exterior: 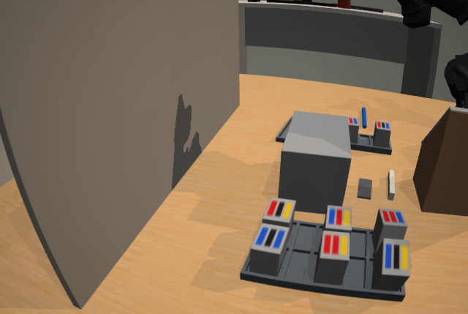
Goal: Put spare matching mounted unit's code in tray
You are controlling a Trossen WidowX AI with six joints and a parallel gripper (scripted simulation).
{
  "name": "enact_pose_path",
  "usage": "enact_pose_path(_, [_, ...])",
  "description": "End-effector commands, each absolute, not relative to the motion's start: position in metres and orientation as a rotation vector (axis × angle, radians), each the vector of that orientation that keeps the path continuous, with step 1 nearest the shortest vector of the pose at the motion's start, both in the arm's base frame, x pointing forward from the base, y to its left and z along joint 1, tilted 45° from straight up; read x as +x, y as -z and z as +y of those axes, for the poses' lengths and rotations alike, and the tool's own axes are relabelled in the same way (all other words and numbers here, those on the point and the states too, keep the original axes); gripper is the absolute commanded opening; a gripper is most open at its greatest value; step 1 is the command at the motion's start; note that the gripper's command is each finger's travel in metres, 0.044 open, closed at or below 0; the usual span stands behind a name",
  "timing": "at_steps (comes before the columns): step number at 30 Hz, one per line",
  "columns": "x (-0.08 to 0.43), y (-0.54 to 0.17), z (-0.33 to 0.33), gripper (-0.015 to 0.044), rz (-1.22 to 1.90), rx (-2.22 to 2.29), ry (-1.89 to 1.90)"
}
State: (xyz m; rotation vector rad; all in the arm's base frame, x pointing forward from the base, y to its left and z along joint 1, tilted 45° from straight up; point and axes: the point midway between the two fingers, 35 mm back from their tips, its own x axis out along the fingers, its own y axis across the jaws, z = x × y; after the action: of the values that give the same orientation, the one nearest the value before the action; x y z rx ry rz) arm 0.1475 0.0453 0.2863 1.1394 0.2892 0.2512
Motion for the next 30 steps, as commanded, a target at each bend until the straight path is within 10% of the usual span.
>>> enact_pose_path(1, [0.148, -0.286, 0.045, 0.0426, 0.289, 1.139, -0.251])
enact_pose_path(30, [0.261, -0.236, -0.027, 0.0440, 0.918, 1.047, 0.397])
